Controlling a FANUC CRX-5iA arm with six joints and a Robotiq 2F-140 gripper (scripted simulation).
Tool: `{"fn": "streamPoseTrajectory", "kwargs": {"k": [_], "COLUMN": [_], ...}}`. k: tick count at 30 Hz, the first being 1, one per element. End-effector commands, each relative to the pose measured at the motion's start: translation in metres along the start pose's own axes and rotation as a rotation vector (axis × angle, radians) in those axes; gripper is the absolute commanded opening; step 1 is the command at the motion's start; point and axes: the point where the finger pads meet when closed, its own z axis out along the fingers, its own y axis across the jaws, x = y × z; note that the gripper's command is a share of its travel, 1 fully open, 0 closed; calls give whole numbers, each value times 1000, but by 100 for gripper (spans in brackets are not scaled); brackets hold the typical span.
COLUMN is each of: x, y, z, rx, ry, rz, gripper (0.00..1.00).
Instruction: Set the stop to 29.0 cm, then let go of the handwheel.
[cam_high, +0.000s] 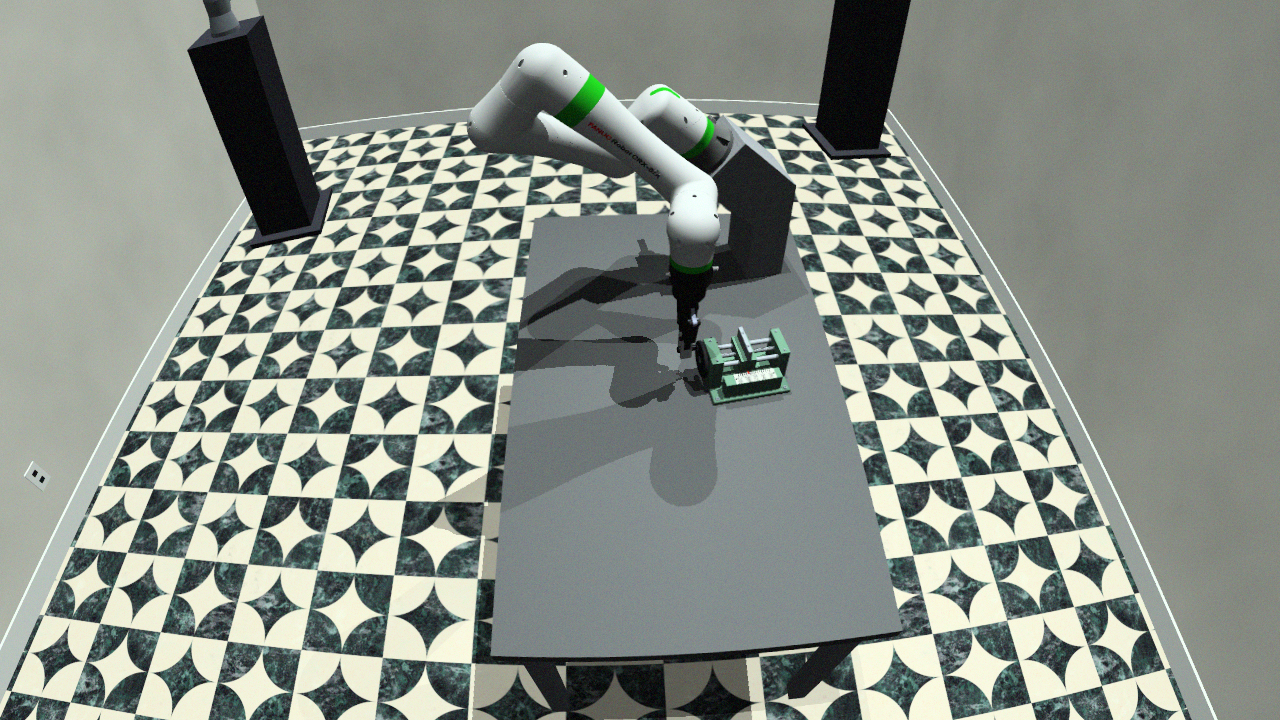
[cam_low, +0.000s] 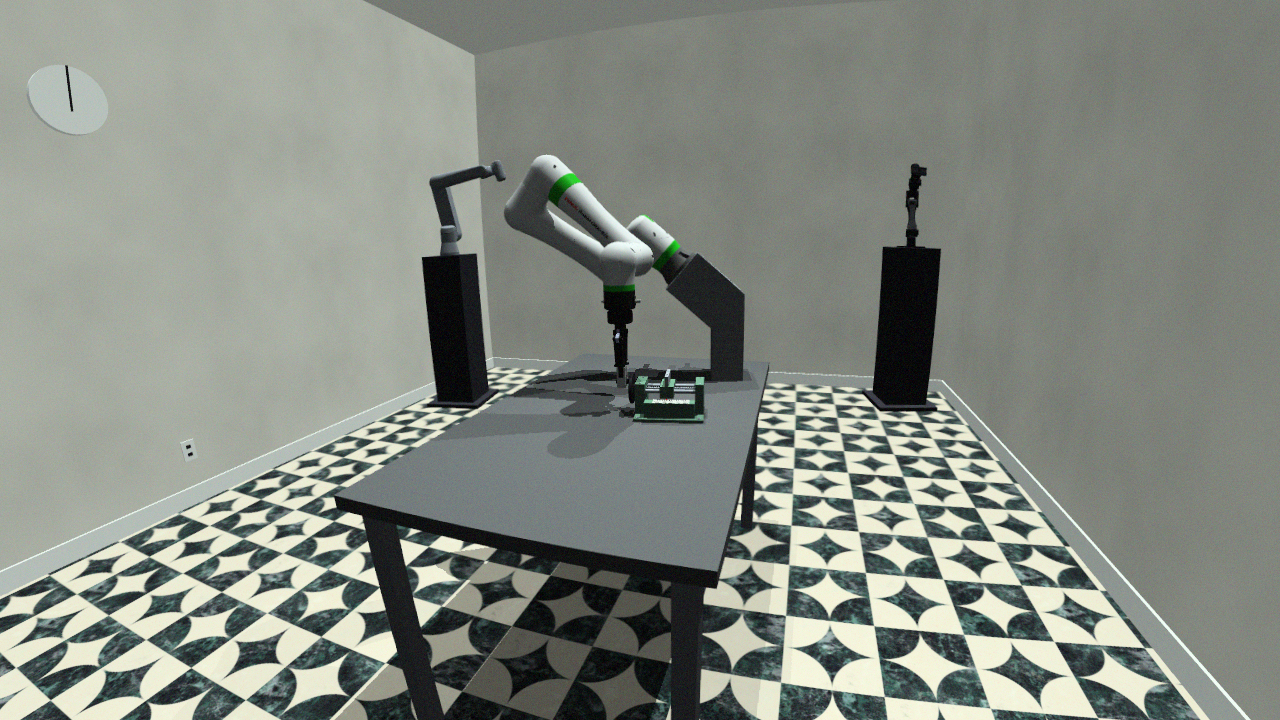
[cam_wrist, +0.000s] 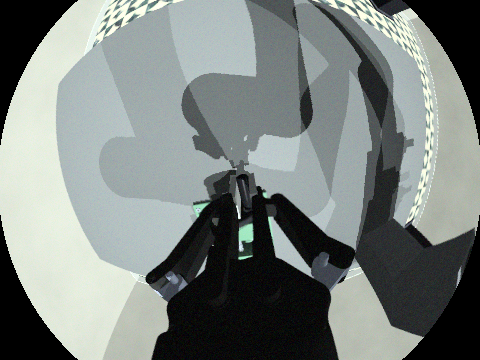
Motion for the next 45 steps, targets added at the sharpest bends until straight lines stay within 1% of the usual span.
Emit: {"fn": "streamPoseTrajectory", "kwargs": {"k": [1, 13, 16, 22, 31, 33, 45], "x": [0, 0, 0, 0, 0, 0, 0], "y": [-2, -20, -22, -36, -53, -53, -63], "z": [-4, -19, -20, -21, -12, -12, 9], "rx": [0, 0, 0, 0, 0, 0, 0], "ry": [0, 0, 0, 0, 0, 0, 0], "rz": [0, 0, 0, 0, 0, 0, 0], "gripper": [4, 4, 4, 4, 4, 4, 4]}}
